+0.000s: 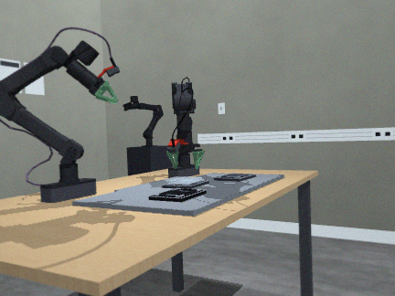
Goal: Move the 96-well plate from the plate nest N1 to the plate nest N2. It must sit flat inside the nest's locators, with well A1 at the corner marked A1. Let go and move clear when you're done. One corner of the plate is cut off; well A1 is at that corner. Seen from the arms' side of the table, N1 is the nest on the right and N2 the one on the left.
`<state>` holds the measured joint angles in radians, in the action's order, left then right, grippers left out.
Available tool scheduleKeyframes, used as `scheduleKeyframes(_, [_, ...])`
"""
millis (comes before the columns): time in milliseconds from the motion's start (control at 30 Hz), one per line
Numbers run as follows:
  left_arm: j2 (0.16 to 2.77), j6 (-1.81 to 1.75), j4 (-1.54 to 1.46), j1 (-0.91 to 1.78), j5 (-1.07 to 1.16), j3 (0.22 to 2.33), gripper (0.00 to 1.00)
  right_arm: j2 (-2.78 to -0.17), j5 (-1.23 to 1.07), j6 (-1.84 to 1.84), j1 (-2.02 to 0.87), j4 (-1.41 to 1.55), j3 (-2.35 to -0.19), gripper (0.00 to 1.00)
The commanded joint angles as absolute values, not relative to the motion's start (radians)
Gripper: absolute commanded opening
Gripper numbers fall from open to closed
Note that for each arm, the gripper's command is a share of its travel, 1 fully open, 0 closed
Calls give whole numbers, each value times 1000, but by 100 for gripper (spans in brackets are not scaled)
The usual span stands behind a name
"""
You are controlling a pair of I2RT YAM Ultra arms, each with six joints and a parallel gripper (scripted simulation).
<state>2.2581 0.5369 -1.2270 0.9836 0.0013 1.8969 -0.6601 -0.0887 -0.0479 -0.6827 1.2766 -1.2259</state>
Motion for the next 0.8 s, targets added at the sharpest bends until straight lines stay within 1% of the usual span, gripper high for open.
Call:
scheduleKeyframes(0, [2255, 543, -1230, 993, -4, 1924, 100, -657, -76, -34, -694, 1275, -1255, 100])
scheduleKeyframes(767, [2290, 542, -1117, 994, -4, 1847, 100, -657, -76, -34, -695, 1275, -1255, 100])
